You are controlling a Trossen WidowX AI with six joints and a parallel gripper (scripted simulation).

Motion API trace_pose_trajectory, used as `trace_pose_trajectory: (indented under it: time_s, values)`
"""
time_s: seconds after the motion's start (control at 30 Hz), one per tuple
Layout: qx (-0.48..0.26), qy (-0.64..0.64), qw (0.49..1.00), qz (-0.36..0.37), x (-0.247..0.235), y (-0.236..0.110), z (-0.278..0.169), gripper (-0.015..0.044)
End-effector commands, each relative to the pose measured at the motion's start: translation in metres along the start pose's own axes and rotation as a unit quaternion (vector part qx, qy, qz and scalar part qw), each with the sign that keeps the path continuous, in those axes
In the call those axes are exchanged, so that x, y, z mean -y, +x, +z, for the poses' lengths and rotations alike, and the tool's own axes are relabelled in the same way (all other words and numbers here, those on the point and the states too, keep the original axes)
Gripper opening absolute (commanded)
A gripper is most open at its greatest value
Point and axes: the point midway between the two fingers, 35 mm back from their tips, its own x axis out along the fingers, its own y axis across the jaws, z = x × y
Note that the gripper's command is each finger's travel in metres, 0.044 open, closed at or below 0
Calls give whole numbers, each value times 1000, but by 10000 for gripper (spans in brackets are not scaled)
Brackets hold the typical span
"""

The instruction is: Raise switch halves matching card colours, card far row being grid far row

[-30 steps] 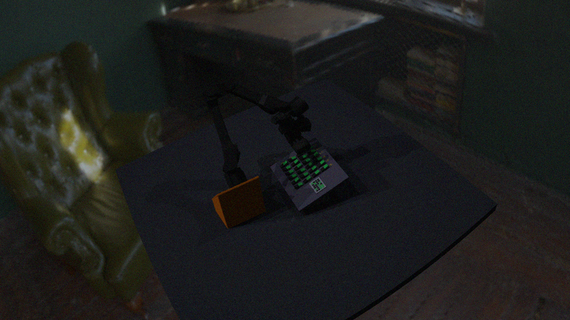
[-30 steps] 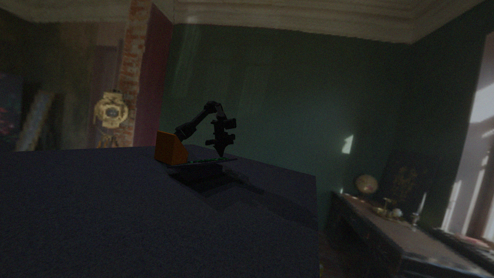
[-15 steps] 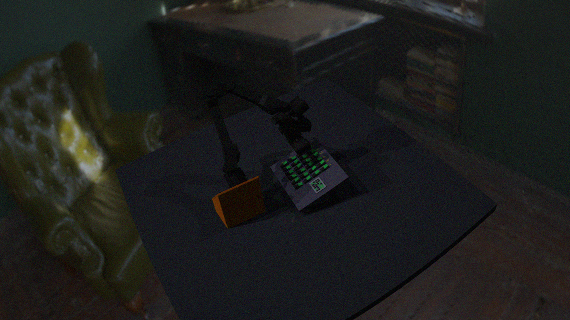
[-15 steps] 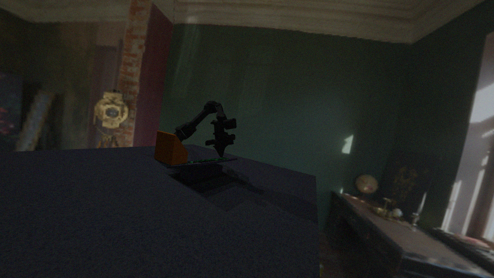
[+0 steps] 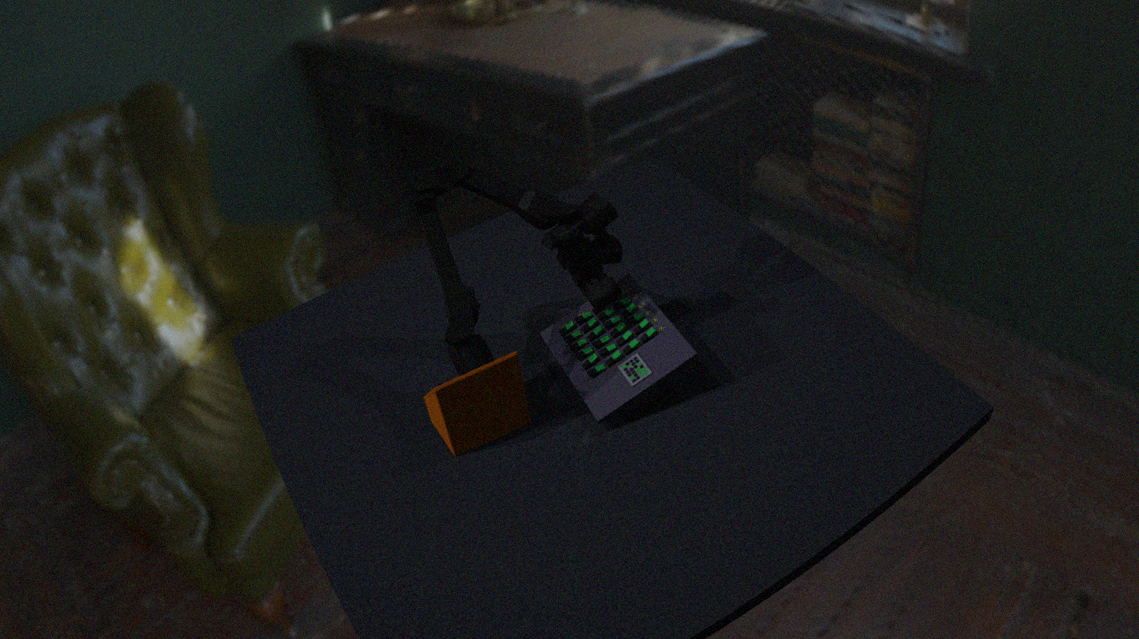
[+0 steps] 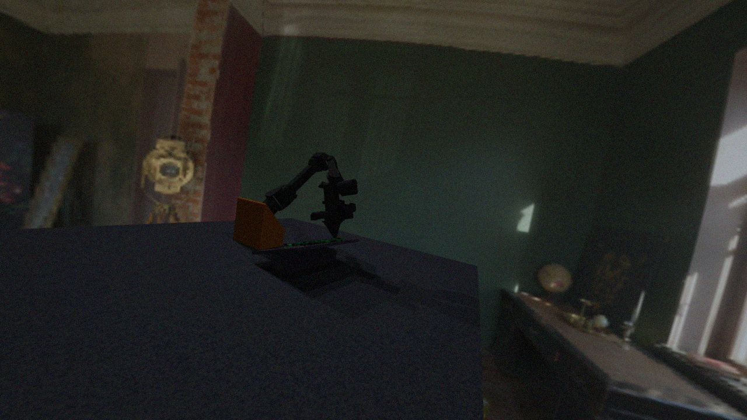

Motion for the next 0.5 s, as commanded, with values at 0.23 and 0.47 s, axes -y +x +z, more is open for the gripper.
trace_pose_trajectory:
  time_s: [0.23, 0.47]
  values:
    - [-2, 1, 1000, -2, 0, 3, -1, 0]
    - [-2, 1, 1000, -2, 0, 4, -1, 0]
